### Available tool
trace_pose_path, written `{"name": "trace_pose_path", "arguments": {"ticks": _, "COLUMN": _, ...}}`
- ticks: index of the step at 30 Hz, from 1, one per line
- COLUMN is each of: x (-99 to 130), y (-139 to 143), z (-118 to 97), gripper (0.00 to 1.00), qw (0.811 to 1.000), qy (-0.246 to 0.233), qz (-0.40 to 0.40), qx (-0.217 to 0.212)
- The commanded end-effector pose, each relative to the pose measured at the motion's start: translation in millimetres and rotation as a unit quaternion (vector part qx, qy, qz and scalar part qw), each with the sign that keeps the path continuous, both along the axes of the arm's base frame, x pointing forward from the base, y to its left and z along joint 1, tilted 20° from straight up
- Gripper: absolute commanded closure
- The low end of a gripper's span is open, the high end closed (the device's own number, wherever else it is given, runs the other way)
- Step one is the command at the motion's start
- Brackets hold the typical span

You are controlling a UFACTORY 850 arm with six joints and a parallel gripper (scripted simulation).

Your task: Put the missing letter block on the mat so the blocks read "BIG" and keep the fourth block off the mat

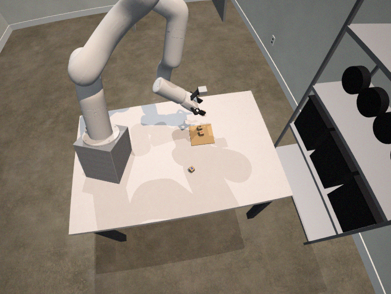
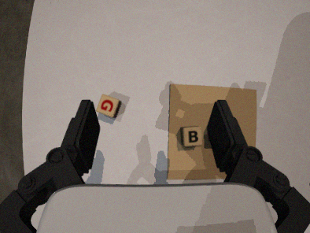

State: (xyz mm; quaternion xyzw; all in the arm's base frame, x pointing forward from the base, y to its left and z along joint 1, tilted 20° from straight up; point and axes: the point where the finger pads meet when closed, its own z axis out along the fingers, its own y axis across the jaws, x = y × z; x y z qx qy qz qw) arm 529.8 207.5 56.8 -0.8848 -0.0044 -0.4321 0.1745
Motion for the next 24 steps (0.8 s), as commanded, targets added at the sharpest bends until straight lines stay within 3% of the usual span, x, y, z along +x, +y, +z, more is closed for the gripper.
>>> {"name": "trace_pose_path", "arguments": {"ticks": 1, "x": -8.7, "y": -46.8, "z": -12.4, "gripper": 0.0, "qw": 1.0, "qy": -0.005, "qz": 0.004, "qx": 0.005}}
{"name": "trace_pose_path", "arguments": {"ticks": 24, "x": -12.3, "y": -55.2, "z": -14.9, "gripper": 0.0, "qw": 1.0, "qy": -0.004, "qz": 0.003, "qx": 0.006}}
